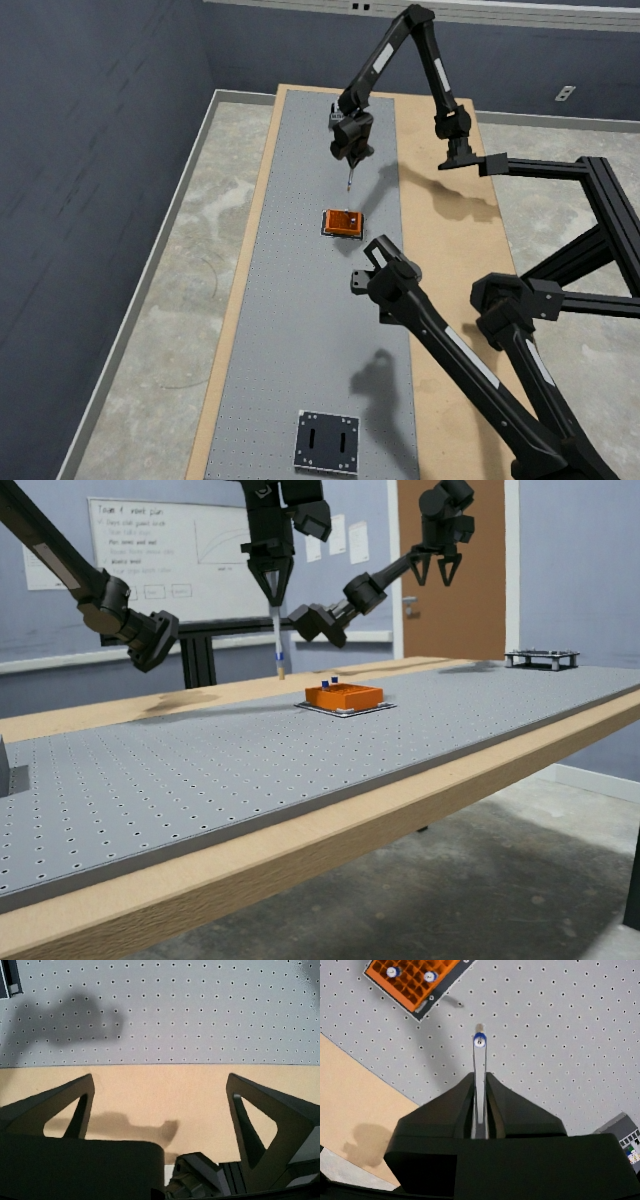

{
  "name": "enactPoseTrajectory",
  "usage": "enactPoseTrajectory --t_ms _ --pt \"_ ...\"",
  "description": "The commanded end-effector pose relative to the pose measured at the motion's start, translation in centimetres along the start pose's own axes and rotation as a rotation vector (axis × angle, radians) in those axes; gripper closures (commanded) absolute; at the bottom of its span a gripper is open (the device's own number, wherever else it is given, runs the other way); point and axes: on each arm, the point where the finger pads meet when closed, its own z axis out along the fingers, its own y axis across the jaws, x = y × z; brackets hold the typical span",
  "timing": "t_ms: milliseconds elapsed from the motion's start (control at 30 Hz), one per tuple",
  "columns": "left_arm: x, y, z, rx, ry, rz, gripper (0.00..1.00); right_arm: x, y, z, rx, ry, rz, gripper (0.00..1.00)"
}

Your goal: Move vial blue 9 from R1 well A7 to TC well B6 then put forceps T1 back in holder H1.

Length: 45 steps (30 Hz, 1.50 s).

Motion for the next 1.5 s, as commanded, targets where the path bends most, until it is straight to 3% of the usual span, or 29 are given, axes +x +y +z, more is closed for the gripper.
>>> enactPoseTrajectory --t_ms 0,267,300,467,600,833,867,1033,1200,1400,1433,1467 --pt "-0.6 0.2 -0.5 0.003 -0.006 -0.015 0.00 -2.0 0.1 -0.7 -0.003 -0.028 0.047 0.91" --pt "-0.6 0.2 -0.5 0.003 -0.006 -0.015 0.00 -2.8 1.3 -1.3 0.002 -0.040 0.039 0.91" --pt "-0.6 0.2 -0.5 0.003 -0.006 -0.015 0.00 -2.1 0.7 0.5 -0.010 -0.003 0.054 0.91" --pt "-0.6 0.2 -0.5 0.003 -0.006 -0.015 0.00 -3.4 2.1 -1.2 0.001 -0.041 0.039 0.91" --pt "-0.6 0.2 -0.5 0.003 -0.006 -0.015 0.00 -3.6 2.1 -0.3 -0.007 -0.021 0.050 0.91" --pt "-0.6 0.2 -0.5 0.003 -0.006 -0.015 0.00 -4.2 3.4 -1.1 0.001 -0.038 0.036 0.91" --pt "-0.6 0.2 -0.5 0.003 -0.006 -0.015 0.00 -3.8 2.6 0.5 -0.011 -0.004 0.056 0.91" --pt "-0.6 0.2 -0.5 0.003 -0.006 -0.015 0.00 -5.0 4.2 -1.1 0.001 -0.041 0.039 0.91" --pt "-0.6 0.2 -0.5 0.003 -0.006 -0.015 0.00 -5.2 4.3 -0.1 -0.007 -0.019 0.048 0.91" --pt "-0.6 0.2 -0.5 0.003 -0.006 -0.015 0.00 -5.8 5.4 -1.1 0.001 -0.038 0.036 0.91" --pt "-0.6 0.2 -0.5 0.003 -0.006 -0.015 0.00 -4.9 4.9 1.0 -0.010 0.006 0.044 0.91" --pt "-0.6 0.2 -0.5 0.003 -0.006 -0.015 0.00 -5.7 4.6 0.5 -0.013 -0.007 0.059 0.91"
